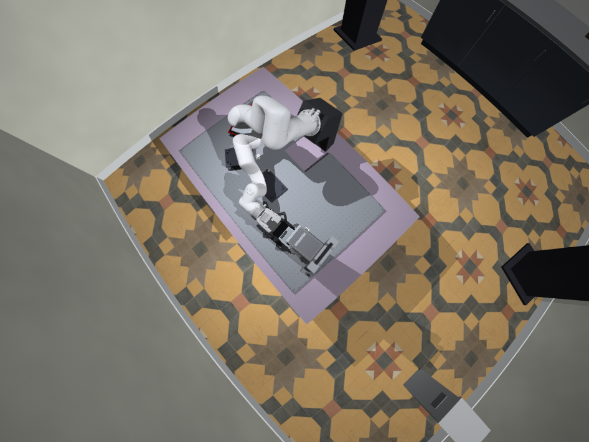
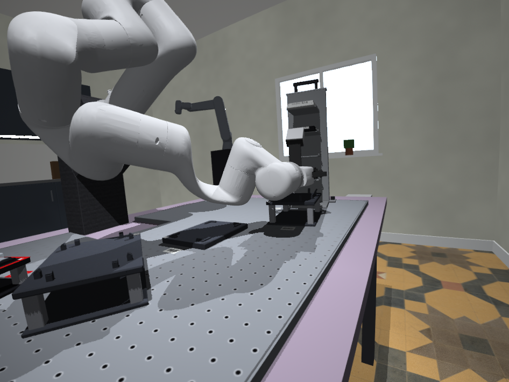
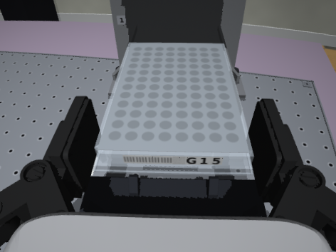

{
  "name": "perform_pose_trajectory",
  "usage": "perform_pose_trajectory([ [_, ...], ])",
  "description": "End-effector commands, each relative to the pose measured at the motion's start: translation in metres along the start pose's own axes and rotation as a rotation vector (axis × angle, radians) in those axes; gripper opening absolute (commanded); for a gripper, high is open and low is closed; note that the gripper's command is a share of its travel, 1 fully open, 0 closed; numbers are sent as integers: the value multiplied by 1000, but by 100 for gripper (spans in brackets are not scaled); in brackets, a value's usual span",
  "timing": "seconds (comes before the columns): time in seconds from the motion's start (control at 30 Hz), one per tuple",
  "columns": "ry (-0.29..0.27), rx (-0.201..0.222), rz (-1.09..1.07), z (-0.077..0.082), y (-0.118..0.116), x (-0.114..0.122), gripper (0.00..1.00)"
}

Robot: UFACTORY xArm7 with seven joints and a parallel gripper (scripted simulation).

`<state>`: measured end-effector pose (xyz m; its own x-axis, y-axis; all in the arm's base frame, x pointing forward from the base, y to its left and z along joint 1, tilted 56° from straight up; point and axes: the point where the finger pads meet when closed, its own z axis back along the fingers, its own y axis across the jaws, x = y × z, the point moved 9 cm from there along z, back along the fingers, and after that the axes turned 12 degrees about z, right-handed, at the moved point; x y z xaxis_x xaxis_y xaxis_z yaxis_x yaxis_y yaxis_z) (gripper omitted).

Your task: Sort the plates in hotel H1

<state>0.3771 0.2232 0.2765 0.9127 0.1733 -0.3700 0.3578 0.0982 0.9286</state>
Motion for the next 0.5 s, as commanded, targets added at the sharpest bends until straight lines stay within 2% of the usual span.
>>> perform_pose_trajectory([
  [0.0,1,-1,2,-6,1,-1,0],
  [0.47,1,-1,2,-18,1,-1,0],
])
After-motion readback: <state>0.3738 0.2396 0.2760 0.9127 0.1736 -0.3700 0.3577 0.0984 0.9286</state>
